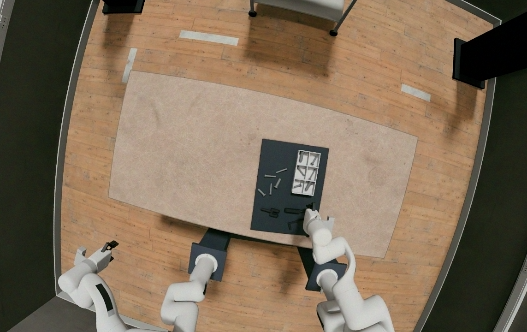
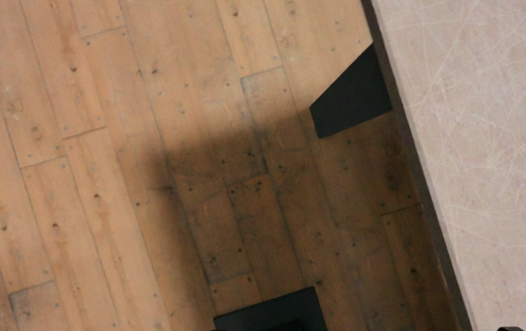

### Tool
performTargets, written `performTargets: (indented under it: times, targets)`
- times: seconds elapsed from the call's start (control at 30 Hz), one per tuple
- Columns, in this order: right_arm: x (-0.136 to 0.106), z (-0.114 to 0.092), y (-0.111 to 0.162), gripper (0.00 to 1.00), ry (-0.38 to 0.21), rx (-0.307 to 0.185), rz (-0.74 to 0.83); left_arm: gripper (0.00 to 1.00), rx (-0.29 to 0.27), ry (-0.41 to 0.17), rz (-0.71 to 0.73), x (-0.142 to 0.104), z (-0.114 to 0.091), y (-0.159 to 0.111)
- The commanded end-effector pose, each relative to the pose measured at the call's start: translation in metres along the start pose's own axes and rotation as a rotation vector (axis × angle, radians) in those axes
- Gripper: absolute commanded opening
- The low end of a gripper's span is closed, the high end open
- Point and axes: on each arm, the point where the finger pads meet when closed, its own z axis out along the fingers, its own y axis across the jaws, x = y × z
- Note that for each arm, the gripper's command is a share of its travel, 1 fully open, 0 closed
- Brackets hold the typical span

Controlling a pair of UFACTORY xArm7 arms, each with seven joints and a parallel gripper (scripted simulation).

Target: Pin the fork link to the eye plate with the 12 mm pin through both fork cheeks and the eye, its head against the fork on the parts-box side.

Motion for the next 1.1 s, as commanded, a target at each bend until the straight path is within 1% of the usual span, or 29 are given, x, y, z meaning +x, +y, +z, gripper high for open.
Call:
performTargets:
  times: [0.0,0.2,0.27,0.33,0.57,0.7,1.07]
  targets:
    - [-0.001,-0.001,-0.001,1.0,-0.002,0.003,0.0,1.0,0.007,0.005,-0.065,-0.007,0.001,-0.018]
    - [-0.001,-0.001,-0.001,1.0,-0.002,0.003,0.0,1.0,0.013,0.004,-0.139,-0.017,0.003,-0.037]
    - [-0.001,-0.001,-0.001,1.0,-0.002,0.003,0.0,1.0,0.013,0.004,-0.139,-0.017,0.003,-0.037]
    - [-0.001,-0.001,-0.001,1.0,-0.002,0.003,0.0,1.0,0.018,0.004,-0.185,-0.024,0.005,-0.049]
    - [-0.001,-0.001,-0.001,1.0,-0.002,0.003,0.0,1.0,0.024,0.003,-0.262,-0.036,0.007,-0.068]
    - [-0.001,-0.001,-0.001,1.0,-0.002,0.003,0.0,1.0,0.026,0.003,-0.281,-0.039,0.008,-0.073]
    - [-0.001,-0.001,-0.001,1.0,-0.002,0.003,0.0,1.0,0.026,0.003,-0.283,-0.039,0.008,-0.073]
